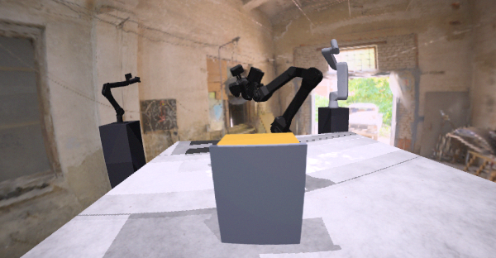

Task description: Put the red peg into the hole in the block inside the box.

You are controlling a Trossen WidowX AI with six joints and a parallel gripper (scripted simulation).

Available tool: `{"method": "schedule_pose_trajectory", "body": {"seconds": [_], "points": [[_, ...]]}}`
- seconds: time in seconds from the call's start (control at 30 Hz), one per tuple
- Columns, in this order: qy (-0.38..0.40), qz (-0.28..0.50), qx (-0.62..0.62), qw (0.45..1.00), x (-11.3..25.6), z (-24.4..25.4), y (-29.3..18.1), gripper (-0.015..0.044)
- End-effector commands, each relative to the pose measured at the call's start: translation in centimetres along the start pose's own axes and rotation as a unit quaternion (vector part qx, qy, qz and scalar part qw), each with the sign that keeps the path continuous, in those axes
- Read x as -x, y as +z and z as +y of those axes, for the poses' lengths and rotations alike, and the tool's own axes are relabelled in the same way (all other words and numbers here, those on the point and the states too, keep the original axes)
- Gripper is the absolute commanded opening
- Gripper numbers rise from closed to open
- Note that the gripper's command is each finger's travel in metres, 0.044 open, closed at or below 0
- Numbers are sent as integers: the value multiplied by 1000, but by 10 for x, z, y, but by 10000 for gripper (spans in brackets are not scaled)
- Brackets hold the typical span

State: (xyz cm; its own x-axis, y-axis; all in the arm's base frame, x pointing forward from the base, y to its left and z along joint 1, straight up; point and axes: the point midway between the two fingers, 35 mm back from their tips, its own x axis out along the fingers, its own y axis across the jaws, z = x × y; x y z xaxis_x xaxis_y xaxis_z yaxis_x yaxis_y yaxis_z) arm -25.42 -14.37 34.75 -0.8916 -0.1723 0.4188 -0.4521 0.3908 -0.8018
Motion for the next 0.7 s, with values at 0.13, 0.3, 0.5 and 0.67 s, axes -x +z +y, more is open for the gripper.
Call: {"method": "schedule_pose_trajectory", "body": {"seconds": [0.13, 0.3, 0.5, 0.67], "points": [[-5, -23, -33, 999, 3, -4, 10, 440], [-11, -74, -107, 991, 12, -14, 33, 440], [-7, -130, -195, 972, 24, -22, 56, 440], [4, -176, -265, 948, 35, -29, 74, 440]]}}
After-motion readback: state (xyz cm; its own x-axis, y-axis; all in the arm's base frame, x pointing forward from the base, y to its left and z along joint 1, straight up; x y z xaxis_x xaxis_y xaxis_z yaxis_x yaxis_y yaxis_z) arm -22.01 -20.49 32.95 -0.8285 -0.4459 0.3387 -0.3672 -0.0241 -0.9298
